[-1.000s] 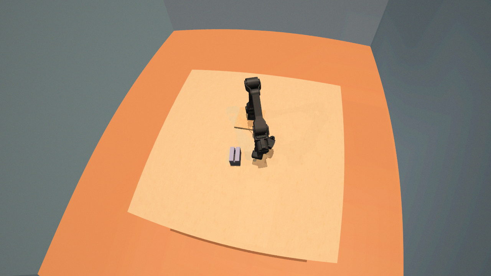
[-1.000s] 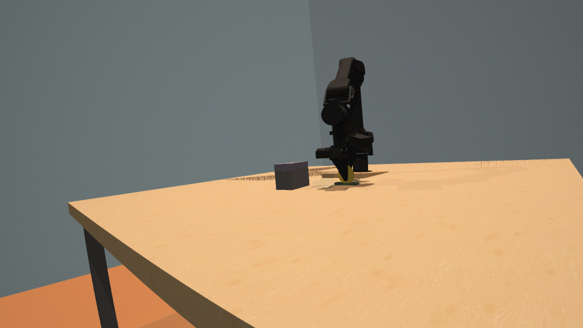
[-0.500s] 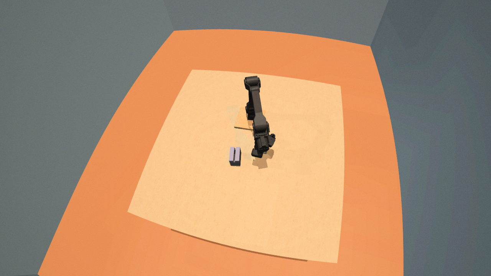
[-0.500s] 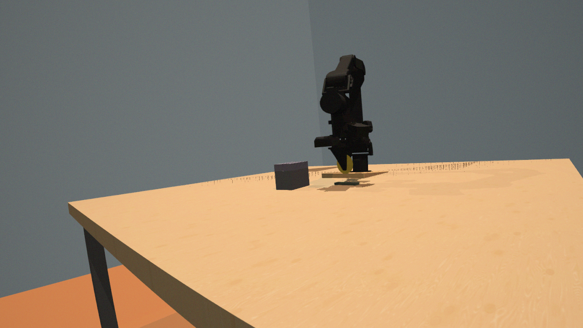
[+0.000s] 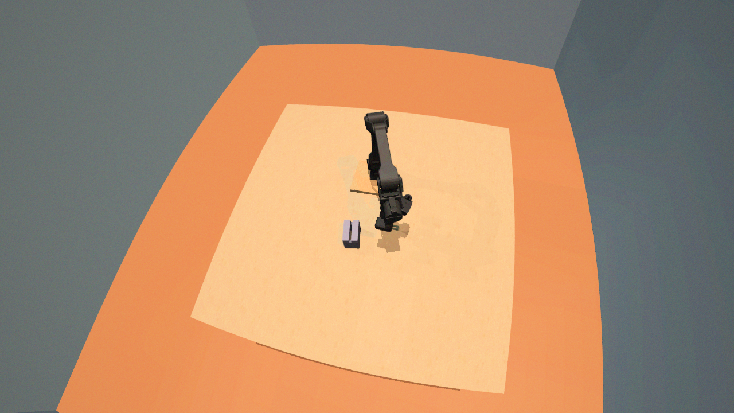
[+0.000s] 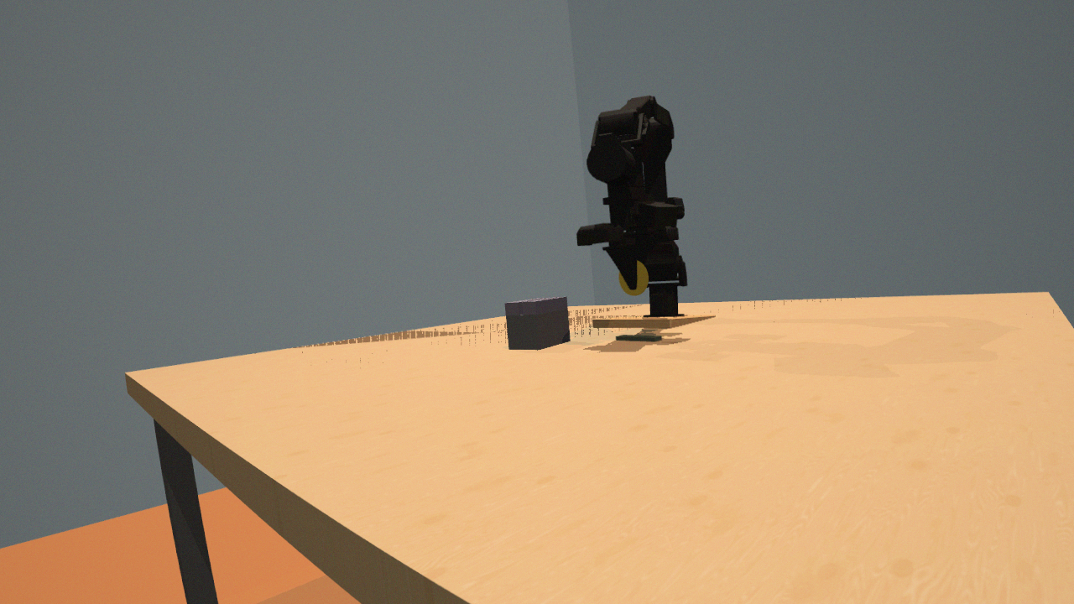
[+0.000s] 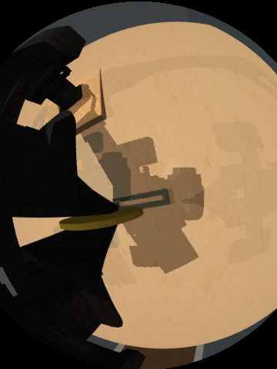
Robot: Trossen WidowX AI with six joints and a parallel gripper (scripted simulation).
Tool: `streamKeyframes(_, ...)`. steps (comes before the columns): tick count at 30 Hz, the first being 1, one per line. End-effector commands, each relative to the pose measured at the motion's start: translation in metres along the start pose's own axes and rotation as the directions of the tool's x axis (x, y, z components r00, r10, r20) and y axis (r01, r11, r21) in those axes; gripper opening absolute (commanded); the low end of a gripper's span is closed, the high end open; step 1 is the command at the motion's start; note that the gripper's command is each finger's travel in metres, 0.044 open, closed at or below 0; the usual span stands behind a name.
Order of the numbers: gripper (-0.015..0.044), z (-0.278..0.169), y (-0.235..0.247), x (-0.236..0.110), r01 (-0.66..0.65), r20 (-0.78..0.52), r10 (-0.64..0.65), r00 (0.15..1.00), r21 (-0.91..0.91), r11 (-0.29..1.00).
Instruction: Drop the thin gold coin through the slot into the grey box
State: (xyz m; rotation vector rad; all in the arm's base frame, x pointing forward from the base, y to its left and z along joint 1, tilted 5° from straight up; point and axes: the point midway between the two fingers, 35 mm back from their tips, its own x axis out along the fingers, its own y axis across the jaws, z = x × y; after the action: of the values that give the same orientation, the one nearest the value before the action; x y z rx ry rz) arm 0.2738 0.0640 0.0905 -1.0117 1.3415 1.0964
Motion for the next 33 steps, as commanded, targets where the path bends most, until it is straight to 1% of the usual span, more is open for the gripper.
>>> streamKeyframes(1,0.0,0.0,0.0,-0.011,0.006,0.002,-0.006,1.0,-0.005,1.0)
streamKeyframes(6,0.0,-0.001,0.002,-0.023,0.006,0.003,-0.006,1.0,-0.007,1.0)
streamKeyframes(10,0.0,-0.001,0.002,-0.025,0.006,0.003,-0.006,1.0,0.016,1.0)
streamKeyframes(15,0.0,-0.001,0.002,-0.025,0.005,0.003,-0.006,1.0,0.181,0.983)
streamKeyframes(21,0.0,-0.001,0.002,-0.025,0.005,0.003,-0.006,1.0,0.379,0.925)
streamKeyframes(27,0.0,-0.001,0.001,-0.025,0.003,0.003,-0.006,1.0,0.561,0.828)
streamKeyframes(33,0.0,-0.001,0.001,-0.025,0.002,0.003,-0.006,1.0,0.719,0.695)
